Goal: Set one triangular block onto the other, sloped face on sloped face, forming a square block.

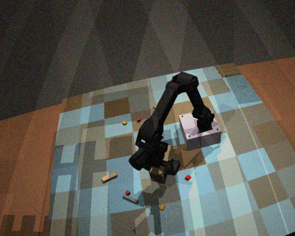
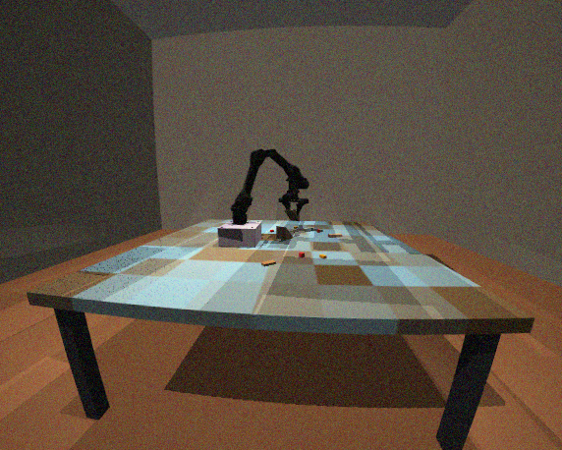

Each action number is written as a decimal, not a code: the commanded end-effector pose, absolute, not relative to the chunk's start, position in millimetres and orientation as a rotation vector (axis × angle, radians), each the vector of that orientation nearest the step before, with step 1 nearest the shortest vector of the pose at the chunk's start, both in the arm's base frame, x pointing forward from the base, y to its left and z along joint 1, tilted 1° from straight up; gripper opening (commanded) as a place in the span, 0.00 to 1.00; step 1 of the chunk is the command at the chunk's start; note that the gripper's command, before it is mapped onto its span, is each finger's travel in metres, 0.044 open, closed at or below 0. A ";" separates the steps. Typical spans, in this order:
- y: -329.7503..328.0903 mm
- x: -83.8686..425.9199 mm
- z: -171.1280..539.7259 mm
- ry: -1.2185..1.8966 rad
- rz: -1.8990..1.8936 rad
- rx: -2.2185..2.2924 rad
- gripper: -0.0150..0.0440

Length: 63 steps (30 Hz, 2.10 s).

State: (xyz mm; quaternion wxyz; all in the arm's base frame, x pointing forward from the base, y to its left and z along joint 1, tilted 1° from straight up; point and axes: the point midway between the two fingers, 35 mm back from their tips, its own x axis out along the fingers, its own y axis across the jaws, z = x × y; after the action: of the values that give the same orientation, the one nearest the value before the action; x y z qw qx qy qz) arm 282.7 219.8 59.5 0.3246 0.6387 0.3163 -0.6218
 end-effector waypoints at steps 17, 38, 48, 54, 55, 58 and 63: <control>142.0 284.6 99.9 0.820 -1.634 1.684 0.25; 95.1 272.5 77.4 0.816 -1.636 1.680 0.25; 87.9 260.0 41.8 0.816 -1.637 1.679 0.25; 83.8 257.9 31.6 0.815 -1.637 1.679 0.25; 82.3 257.0 27.4 0.815 -1.637 1.678 0.25; 77.6 253.8 15.2 0.815 -1.638 1.678 0.25; 75.4 253.6 13.4 0.821 -1.635 1.682 0.25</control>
State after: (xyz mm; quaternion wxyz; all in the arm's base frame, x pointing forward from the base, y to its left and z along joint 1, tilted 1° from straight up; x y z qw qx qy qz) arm 251.7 75.7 13.5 0.3211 0.6376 0.3096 -0.6280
